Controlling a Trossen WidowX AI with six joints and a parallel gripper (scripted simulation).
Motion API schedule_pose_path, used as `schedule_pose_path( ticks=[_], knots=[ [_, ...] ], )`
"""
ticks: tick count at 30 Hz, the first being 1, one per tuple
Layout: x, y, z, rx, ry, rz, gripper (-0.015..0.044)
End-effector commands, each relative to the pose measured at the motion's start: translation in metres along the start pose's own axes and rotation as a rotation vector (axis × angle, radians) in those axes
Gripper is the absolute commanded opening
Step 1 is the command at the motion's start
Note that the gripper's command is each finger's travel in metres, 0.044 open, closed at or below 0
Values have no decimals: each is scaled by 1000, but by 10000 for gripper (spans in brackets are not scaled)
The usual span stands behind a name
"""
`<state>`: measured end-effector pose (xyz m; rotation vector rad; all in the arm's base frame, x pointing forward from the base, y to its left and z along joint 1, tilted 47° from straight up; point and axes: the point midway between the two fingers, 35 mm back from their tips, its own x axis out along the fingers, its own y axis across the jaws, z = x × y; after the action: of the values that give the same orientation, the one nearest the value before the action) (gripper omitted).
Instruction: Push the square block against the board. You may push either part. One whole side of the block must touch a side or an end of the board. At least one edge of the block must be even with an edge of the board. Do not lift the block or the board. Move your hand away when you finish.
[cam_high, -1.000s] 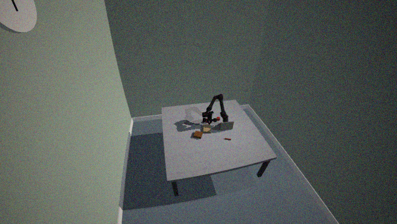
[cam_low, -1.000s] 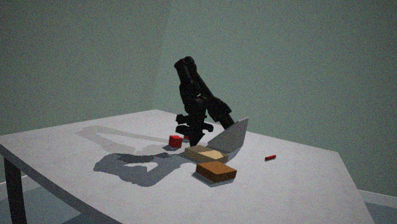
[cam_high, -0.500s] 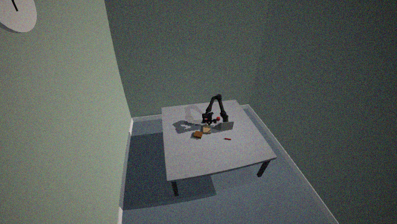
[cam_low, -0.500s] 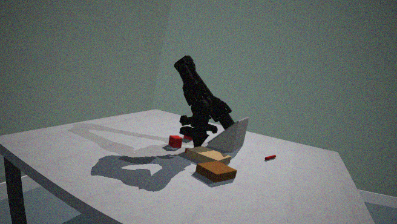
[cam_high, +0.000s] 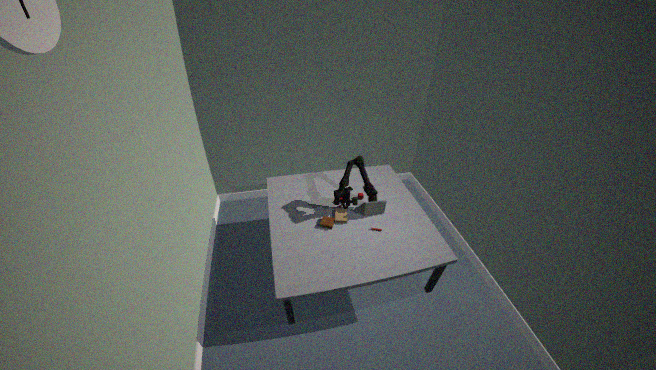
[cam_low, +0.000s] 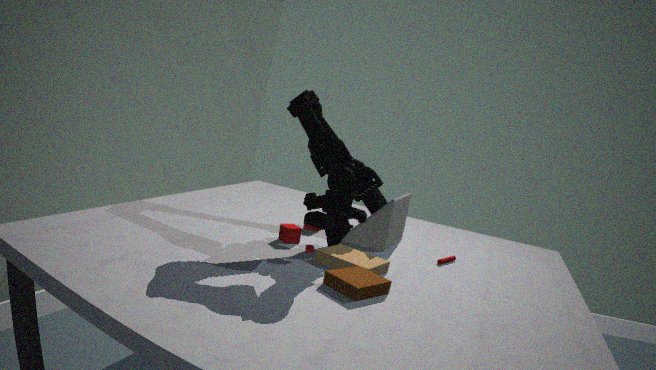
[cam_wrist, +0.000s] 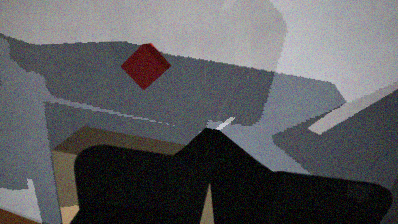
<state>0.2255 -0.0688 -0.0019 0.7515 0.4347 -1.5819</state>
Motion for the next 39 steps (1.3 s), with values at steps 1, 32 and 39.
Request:
schedule_pose_path(
  ticks=[1,32,39],
  knots=[
    [0,1,-7,2,6,-2,0],
    [0,5,-9,2,6,-2,0],
    [1,5,3,2,3,-2,0]
  ],
)
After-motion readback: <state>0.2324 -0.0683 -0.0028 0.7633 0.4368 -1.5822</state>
